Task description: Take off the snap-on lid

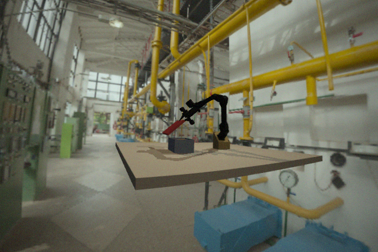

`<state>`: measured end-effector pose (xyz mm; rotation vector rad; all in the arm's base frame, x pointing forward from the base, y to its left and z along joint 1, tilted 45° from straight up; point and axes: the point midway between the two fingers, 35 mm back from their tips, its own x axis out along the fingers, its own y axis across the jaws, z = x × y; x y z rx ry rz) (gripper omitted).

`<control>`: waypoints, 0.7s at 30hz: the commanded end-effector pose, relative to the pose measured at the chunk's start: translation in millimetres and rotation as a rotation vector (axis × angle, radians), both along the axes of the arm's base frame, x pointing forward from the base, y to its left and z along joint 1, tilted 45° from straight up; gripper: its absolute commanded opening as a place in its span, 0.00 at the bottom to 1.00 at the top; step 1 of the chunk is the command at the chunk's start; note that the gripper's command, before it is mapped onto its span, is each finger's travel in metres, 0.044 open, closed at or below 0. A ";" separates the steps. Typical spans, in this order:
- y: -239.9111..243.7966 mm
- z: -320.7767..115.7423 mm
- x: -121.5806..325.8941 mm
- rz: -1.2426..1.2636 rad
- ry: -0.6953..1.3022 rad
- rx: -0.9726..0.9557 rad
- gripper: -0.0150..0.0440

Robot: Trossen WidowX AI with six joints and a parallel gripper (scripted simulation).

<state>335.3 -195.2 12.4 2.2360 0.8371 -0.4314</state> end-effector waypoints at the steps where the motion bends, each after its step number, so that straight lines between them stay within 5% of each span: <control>1: -7.8 -1.7 0.2 0.000 -0.013 -0.006 0.25; 21: -36.5 -28.7 -6.5 0.000 -0.014 -0.009 0.25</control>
